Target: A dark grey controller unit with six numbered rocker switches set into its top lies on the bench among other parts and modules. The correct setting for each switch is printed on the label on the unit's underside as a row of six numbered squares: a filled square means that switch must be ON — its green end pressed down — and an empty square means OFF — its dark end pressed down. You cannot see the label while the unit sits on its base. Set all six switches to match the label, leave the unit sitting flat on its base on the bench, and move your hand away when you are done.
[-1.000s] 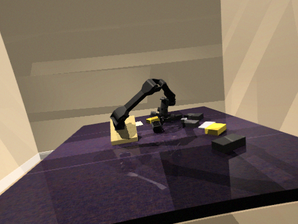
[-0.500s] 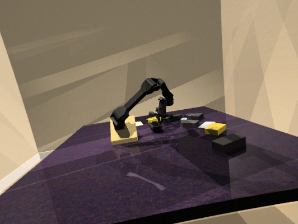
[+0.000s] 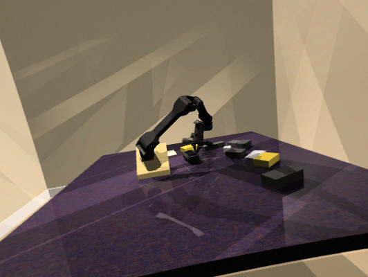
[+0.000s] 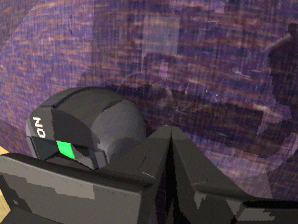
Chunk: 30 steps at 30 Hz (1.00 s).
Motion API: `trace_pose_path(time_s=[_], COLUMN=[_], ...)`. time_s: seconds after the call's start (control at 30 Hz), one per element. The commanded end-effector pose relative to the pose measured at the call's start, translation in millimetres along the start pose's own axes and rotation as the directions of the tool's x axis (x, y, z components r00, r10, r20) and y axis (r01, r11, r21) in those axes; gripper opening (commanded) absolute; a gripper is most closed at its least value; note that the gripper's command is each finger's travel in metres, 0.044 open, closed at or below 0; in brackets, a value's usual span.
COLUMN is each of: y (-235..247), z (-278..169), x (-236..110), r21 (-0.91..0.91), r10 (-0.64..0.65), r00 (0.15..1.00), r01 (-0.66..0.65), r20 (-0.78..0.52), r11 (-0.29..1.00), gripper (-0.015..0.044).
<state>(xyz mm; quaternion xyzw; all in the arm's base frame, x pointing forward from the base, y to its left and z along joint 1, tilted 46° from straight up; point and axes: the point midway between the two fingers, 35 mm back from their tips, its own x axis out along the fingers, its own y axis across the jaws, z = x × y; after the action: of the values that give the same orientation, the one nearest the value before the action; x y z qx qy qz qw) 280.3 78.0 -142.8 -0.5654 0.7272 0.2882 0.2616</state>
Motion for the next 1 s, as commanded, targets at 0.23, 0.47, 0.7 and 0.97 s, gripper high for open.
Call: trace_pose_path(time_s=[0.23,0.47,0.7,0.97], y=[-5.7,-25.5,-9.5,76.4], z=[-0.3,-8.8,-2.3,0.4], x=[-14.6,-59.6,-63.0,-65.4], r21=[-0.005,-0.004,-0.044,-0.284], r10=[0.002,0.020,-0.046,-0.306], r00=[1.000,1.000,0.998,0.937], r01=[-0.002,-0.020,0.045,0.252], r20=[-0.002,-0.010,-0.030,-0.165], r11=[1.000,1.000,0.998,0.925], gripper=[0.0000,0.0000,0.0079,0.0289])
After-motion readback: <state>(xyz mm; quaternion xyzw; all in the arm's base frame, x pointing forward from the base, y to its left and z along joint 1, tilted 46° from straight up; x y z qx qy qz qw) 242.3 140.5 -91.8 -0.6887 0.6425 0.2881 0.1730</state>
